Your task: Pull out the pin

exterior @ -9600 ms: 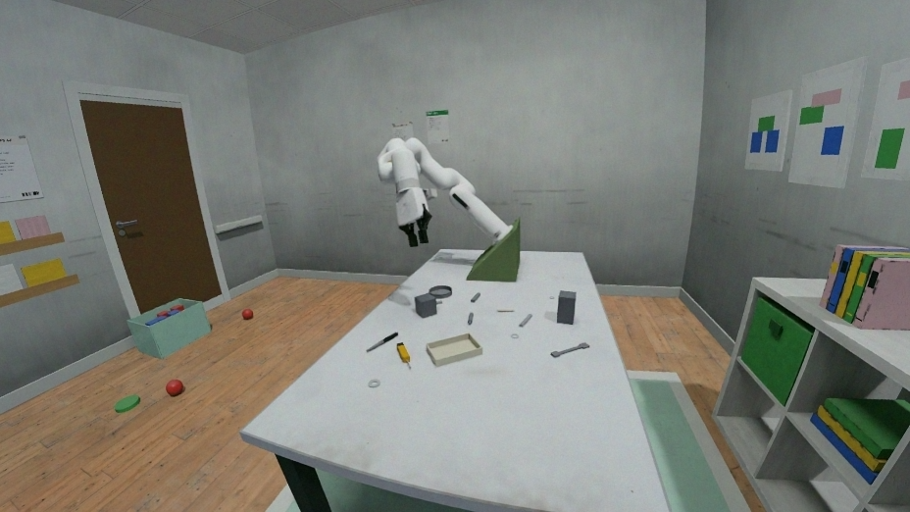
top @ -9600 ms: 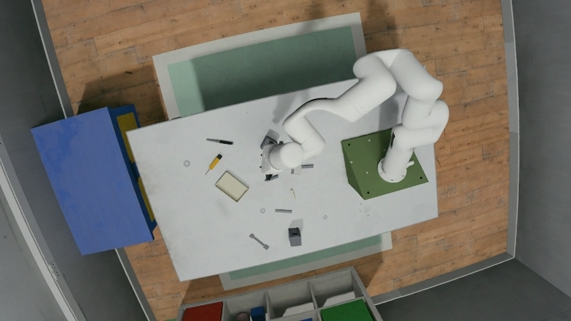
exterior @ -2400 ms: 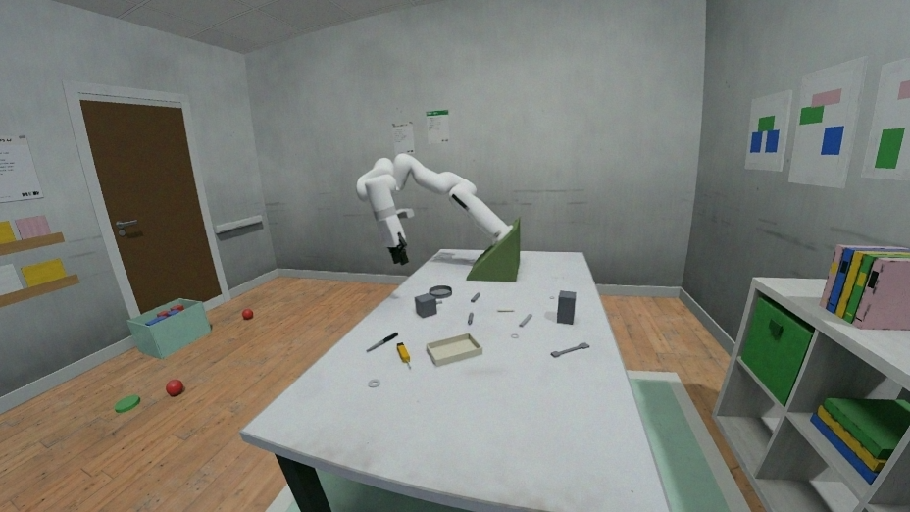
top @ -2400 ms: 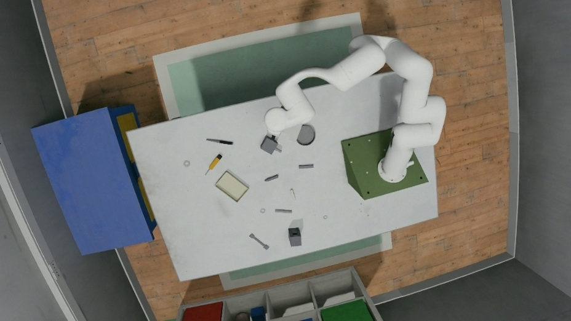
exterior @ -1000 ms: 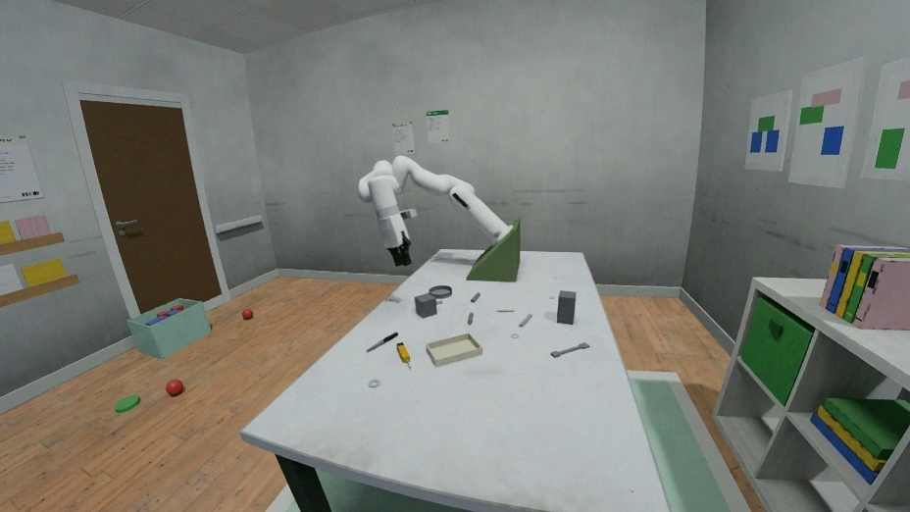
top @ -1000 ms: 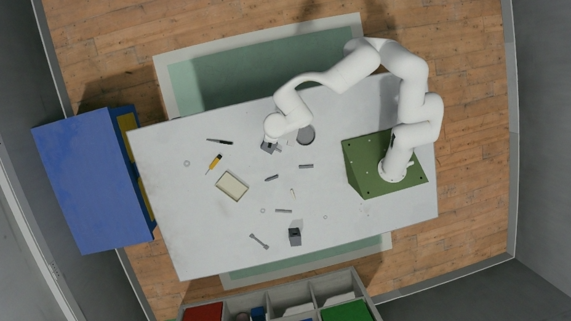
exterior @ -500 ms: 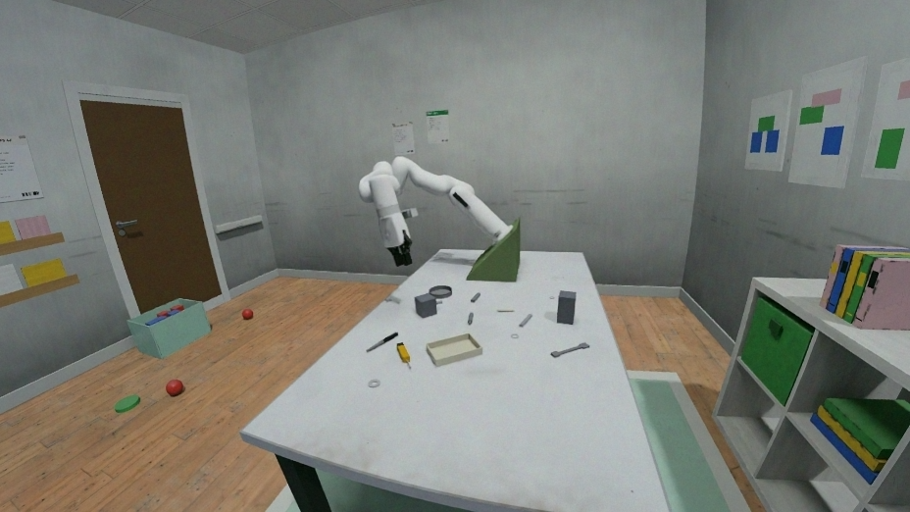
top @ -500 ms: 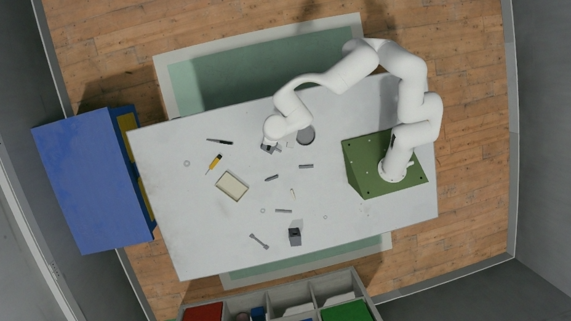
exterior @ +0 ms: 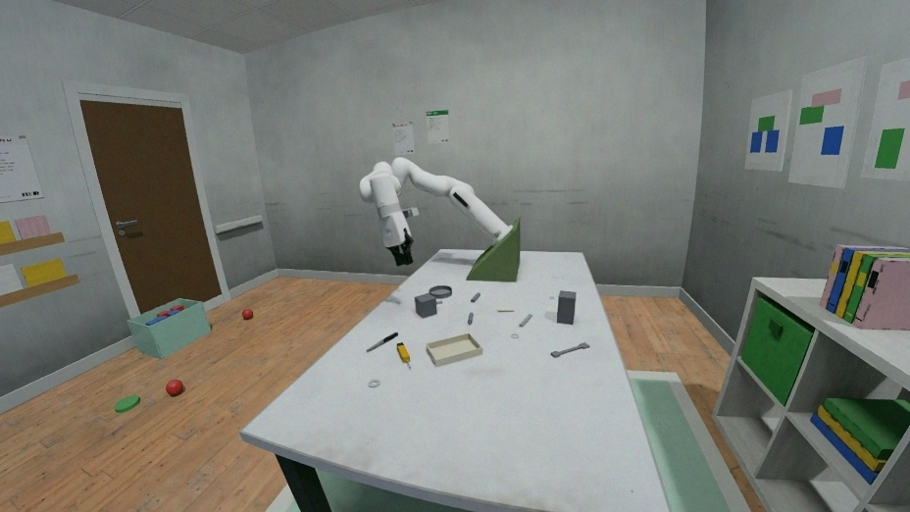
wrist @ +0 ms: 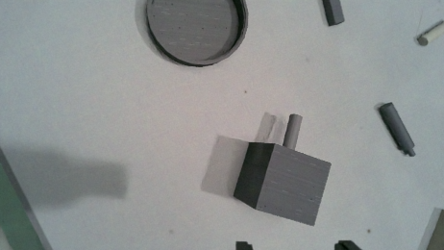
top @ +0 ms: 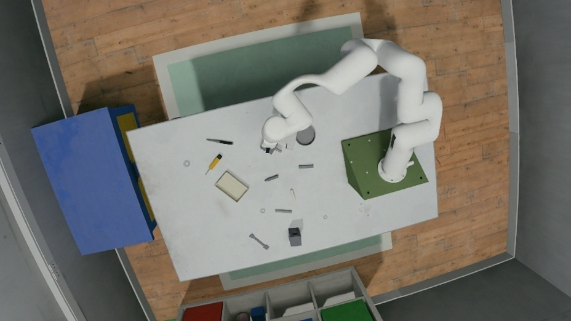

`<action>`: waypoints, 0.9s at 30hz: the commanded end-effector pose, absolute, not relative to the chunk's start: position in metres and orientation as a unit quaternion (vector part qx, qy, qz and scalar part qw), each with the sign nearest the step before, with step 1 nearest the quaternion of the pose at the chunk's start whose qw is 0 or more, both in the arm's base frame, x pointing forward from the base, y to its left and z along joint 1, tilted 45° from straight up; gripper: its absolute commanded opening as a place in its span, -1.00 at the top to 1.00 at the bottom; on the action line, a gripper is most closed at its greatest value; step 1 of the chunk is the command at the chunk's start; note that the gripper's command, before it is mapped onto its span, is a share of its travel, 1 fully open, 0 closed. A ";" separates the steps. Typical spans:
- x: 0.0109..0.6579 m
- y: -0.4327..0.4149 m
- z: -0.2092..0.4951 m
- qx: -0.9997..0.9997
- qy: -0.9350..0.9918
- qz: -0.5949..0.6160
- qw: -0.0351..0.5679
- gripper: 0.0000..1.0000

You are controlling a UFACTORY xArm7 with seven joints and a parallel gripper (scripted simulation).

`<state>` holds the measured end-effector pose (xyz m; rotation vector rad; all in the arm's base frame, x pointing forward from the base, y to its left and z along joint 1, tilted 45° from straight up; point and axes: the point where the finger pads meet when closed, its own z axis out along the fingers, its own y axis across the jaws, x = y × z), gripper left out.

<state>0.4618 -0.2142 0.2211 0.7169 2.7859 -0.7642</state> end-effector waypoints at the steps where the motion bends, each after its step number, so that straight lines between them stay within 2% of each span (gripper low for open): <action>1: 0.466 -0.210 0.223 0.234 0.934 -0.254 0.088 0.15; 27: 0.479 -0.199 0.221 0.213 0.941 -0.242 0.104 0.15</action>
